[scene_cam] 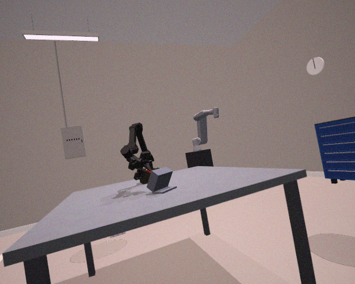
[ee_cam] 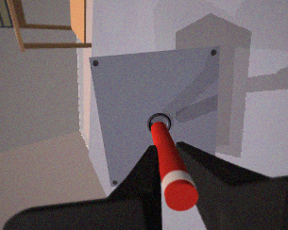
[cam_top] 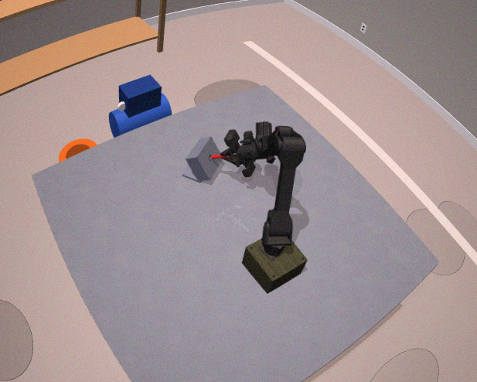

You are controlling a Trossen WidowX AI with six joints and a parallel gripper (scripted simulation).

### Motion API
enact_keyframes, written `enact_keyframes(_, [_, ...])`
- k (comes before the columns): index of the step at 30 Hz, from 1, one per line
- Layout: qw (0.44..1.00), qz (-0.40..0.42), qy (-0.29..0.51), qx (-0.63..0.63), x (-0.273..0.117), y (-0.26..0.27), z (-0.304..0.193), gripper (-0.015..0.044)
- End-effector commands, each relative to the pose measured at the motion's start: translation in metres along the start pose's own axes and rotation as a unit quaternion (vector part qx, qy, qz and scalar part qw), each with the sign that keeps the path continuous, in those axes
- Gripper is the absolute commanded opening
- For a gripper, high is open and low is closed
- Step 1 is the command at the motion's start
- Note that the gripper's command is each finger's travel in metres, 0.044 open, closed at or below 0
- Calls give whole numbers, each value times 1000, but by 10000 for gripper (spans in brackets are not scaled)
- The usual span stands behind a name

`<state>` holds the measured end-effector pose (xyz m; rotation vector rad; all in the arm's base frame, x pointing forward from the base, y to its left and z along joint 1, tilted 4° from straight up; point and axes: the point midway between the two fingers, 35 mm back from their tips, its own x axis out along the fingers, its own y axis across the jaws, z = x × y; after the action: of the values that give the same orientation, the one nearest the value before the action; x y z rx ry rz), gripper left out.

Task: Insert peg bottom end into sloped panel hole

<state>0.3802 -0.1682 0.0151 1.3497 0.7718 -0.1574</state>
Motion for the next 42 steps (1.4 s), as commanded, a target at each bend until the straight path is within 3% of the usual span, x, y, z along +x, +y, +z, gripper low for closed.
enact_keyframes(1, [1000, 0, 0, -1, -1, 1, 0, 0])
enact_keyframes(42, [1000, 1, 0, -1, 11, -3, 0, 0])
